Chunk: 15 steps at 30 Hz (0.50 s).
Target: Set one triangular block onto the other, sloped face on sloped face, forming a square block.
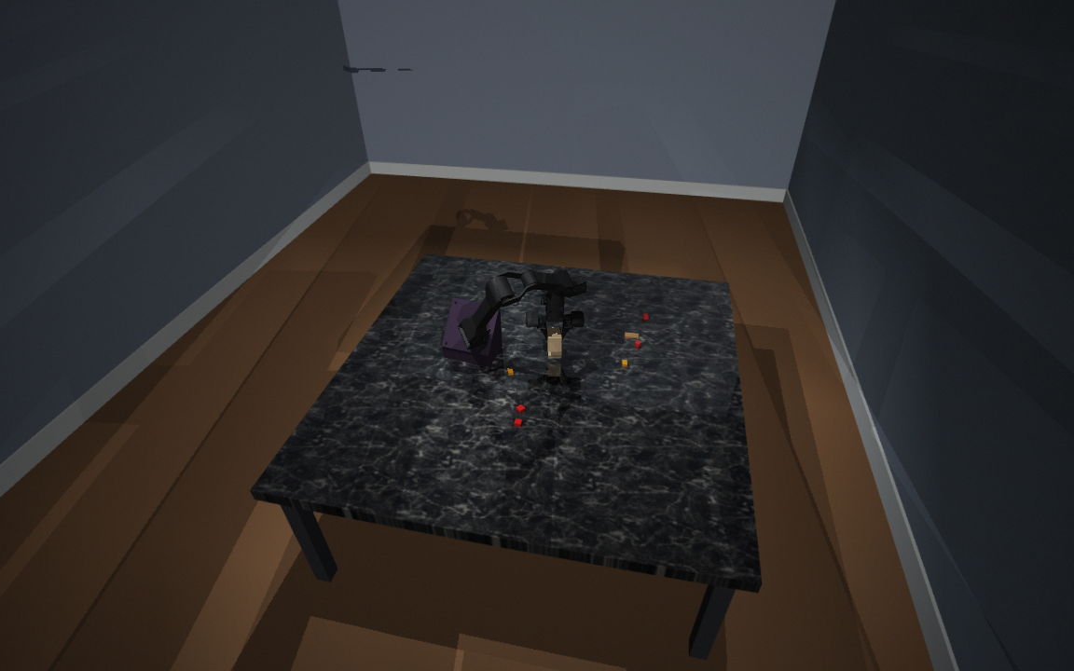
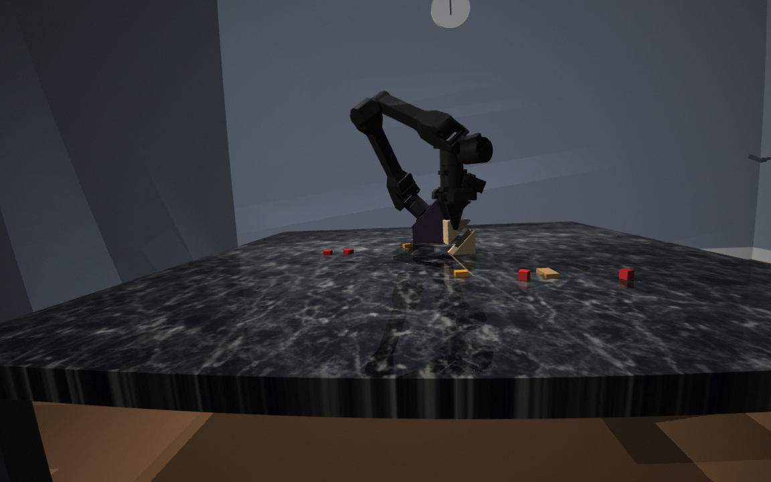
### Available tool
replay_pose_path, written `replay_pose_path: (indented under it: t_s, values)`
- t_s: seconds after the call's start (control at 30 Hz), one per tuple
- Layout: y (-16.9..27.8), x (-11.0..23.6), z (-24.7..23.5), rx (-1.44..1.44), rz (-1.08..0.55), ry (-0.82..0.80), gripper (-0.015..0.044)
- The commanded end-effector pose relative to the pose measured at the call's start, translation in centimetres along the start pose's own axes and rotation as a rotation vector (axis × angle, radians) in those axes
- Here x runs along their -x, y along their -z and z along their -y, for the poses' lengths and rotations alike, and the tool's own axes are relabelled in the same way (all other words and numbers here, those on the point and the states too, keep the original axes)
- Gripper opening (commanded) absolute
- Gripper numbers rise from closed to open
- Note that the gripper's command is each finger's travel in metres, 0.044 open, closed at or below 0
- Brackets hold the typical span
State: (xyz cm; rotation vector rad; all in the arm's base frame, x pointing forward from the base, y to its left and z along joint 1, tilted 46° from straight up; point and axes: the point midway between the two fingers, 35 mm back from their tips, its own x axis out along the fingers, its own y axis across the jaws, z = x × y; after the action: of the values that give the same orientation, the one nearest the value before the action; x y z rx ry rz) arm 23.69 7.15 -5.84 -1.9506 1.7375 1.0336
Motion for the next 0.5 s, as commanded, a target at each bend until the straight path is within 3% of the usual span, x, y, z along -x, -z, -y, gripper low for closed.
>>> replay_pose_path:
  t_s: [0.0, 0.47]
  values:
    - [0.04, -0.34, 0.06, 0.002, -0.007, 0.001, 0.0]
    - [-0.13, -0.75, 0.06, 0.003, -0.01, -0.002, 0.0]
